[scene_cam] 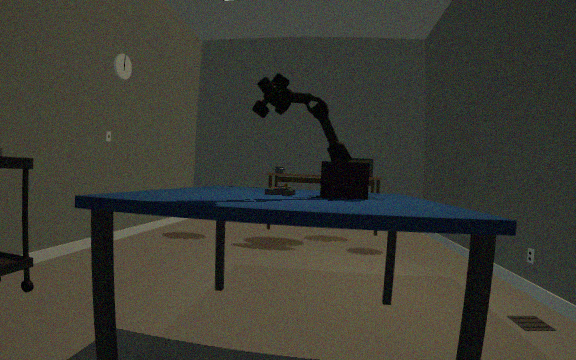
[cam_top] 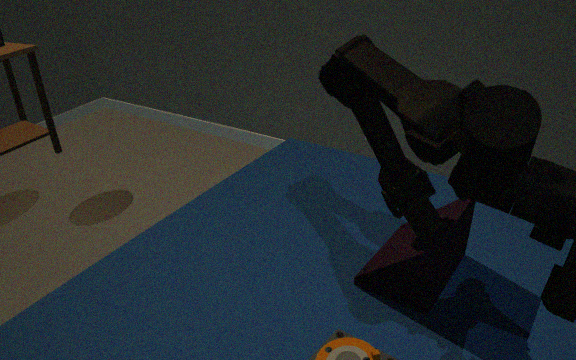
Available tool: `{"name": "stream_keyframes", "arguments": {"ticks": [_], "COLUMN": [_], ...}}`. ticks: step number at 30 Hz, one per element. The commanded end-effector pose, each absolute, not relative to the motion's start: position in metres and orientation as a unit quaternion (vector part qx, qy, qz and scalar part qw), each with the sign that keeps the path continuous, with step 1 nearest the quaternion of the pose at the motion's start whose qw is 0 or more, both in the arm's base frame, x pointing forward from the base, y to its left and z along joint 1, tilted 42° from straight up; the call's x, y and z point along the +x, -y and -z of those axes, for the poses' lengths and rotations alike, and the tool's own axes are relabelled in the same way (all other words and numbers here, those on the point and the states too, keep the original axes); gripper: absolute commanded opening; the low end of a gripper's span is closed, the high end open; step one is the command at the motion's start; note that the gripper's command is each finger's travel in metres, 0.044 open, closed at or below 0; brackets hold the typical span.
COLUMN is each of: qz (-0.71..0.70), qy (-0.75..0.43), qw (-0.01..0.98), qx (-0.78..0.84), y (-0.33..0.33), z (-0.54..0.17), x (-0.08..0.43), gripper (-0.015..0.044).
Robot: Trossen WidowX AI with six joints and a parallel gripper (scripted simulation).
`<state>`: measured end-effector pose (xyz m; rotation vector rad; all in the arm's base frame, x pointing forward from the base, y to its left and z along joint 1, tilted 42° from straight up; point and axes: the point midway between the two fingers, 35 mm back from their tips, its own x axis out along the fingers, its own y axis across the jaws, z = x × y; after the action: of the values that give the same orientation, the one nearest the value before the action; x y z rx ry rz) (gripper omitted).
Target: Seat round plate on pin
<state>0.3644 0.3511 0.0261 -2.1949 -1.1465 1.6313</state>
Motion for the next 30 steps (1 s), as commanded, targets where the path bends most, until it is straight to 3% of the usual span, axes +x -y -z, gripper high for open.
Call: {"name": "stream_keyframes", "arguments": {"ticks": [1,8,10,15,23,30], "qz": [-0.552,-0.645,-0.646,-0.602,-0.424,-0.243], "qy": [0.377,0.045,0.01,-0.239,-0.515,-0.643], "qw": [0.093,0.284,0.302,0.421,0.539,0.592], "qx": [-0.737,-0.708,-0.701,-0.635,-0.514,-0.422], "y": [-0.349,-0.279,-0.272,-0.216,-0.141,-0.092], "z": [-0.025,0.01,0.012,0.03,0.043,0.043], "x": [0.365,0.37,0.369,0.362,0.341,0.321], "gripper": [0.0374,0.019,0.0137,0.0006,0.0,0.0]}}
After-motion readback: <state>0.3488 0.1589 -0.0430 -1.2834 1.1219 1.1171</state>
